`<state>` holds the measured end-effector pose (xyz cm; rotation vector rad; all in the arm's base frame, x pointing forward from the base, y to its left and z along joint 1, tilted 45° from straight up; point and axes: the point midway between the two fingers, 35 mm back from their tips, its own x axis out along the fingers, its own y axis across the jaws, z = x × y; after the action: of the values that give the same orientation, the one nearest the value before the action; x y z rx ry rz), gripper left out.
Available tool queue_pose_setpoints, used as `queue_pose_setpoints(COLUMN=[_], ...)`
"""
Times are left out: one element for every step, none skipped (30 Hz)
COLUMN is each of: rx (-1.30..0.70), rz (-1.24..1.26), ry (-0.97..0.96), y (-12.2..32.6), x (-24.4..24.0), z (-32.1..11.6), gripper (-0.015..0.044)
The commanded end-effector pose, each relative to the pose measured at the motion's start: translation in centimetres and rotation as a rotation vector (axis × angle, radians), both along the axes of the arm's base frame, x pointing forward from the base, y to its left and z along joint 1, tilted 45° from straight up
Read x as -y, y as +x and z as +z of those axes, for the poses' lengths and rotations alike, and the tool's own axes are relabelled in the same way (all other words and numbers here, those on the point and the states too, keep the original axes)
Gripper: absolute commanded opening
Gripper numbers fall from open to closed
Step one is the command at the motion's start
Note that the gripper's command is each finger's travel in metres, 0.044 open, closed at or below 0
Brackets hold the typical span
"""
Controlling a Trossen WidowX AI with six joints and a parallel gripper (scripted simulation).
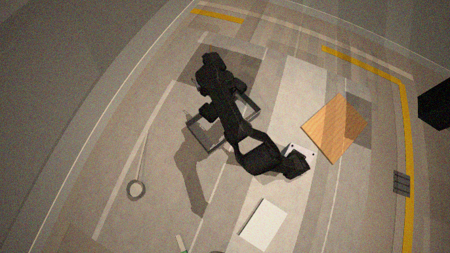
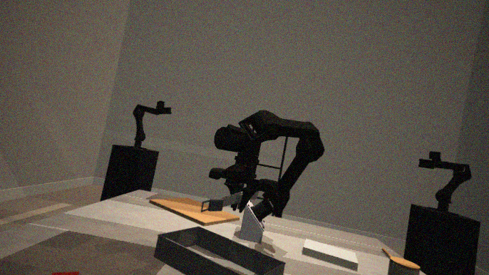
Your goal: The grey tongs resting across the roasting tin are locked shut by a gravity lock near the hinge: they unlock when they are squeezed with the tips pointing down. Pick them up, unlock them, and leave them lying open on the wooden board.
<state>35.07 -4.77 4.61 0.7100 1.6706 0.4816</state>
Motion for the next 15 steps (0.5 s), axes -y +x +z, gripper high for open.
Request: queue_pose_setpoints(rx=[-0.031, -0.036, -0.048, -0.062, -0.076, -0.091, -0.105, -0.120, -0.135, -0.149, -0.164, -0.179, -0.193, -0.208, -0.223], rz=[-0.057, -0.066, -0.080, -0.096, -0.113, -0.130, -0.147, -0.163, -0.181, -0.197, -0.213, -0.230, -0.246, -0.263, -0.279], ry=[-0.022, -0.025, -0.030, -0.036, -0.041, -0.046, -0.051, -0.056, -0.060, -0.064, -0.069, -0.073, -0.077, -0.080, -0.084], y=[-0.3, -0.4, -0.5, -0.7, -0.9, -1.1, -1.3, -1.5, -1.8, -2.1, -2.4, -2.7, -3.0, -3.4, -3.8], x=[2.8, 3.4, 4.1, 4.8, 5.5, 6.2, 7.0, 7.7, 8.4, 9.1, 9.8, 10.5, 11.2, 11.8, 12.5], z=[-1.5, -1.9, -2.3, -2.8, -3.3, -3.7, -4.2, -4.7, -5.1, -5.6, -6.1, -6.6, -7.1, -7.6, -8.0], gripper=[-0.0150, -0.0150, -0.0150, -0.0150, -0.0150, -0.0150, -0.0150, -0.0150, -0.0150, -0.0150, -0.0150, -0.0150, -0.0150, -0.0150, -0.0150])
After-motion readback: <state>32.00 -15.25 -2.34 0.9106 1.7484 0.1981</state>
